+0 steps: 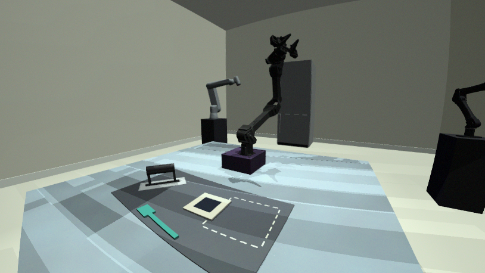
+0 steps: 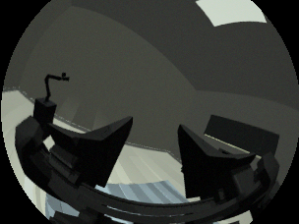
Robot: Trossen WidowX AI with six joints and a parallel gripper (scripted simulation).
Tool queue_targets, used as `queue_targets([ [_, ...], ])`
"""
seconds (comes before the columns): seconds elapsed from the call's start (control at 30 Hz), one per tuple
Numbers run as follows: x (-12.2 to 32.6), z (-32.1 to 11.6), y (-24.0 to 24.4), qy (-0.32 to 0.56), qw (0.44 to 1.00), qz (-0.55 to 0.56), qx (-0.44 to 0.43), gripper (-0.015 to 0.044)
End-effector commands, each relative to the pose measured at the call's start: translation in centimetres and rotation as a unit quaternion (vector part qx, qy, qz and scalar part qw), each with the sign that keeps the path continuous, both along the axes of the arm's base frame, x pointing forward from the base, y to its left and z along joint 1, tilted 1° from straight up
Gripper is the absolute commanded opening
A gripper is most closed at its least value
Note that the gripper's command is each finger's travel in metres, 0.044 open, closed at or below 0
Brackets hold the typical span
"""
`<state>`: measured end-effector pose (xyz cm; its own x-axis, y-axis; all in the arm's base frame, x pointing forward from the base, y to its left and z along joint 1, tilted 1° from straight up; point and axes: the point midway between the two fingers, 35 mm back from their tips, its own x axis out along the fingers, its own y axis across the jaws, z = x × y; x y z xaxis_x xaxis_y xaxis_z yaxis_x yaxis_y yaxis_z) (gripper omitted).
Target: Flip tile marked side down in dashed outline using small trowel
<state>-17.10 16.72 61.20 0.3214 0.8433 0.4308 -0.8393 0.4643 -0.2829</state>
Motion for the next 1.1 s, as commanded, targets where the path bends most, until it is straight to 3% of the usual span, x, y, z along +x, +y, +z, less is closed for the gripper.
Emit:
queue_targets([
  [0.0,4.9,1.7,-1.1,0.035,0.999,-0.028,0.026,0.027],
  [0.33,18.4,3.6,-4.6,0.168,0.977,-0.092,0.092,0.027],
  [0.6,25.3,2.9,-7.3,0.239,0.953,-0.136,0.131,0.027],
  [1.0,38.6,-2.3,-12.0,0.373,0.888,-0.219,0.157,0.027],
  [1.07,39.3,-3.1,-12.7,0.379,0.88,-0.238,0.16,0.027],
])
